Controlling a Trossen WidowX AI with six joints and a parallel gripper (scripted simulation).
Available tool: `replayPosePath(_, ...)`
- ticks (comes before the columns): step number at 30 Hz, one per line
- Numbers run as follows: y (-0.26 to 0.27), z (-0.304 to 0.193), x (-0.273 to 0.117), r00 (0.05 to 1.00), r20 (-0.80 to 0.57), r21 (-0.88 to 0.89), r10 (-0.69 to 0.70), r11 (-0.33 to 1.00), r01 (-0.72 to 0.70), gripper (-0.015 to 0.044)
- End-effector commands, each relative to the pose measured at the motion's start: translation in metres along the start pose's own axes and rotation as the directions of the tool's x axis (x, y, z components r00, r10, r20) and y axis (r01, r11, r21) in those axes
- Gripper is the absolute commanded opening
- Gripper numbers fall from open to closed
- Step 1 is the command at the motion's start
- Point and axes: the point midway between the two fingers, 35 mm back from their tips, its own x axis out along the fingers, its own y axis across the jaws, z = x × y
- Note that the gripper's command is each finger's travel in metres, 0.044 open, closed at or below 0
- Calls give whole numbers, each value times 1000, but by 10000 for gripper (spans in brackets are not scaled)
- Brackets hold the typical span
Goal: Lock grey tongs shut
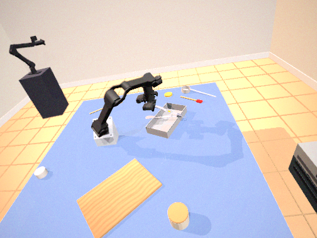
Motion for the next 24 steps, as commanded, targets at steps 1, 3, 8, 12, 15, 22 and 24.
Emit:
replayPosePath(1, 1, 0, 8, 1000, 2, -6, 6, 1000, -6, -150)
replayPosePath(3, 1, 0, 11, 1000, 1, -6, 6, 1000, -6, -150)
replayPosePath(8, 2, 1, 19, 1000, 1, -5, 6, 1000, -6, -150)
replayPosePath(12, 2, 1, 25, 1000, 1, -5, 7, 1000, -7, -150)
replayPosePath(15, 2, 1, 30, 1000, 1, -5, 7, 1000, -7, -150)
replayPosePath(22, 2, 1, 33, 1000, 1, -5, 8, 1000, -8, -150)
replayPosePath(24, 1, 1, 32, 1000, 1, -5, 8, 1000, -8, -150)
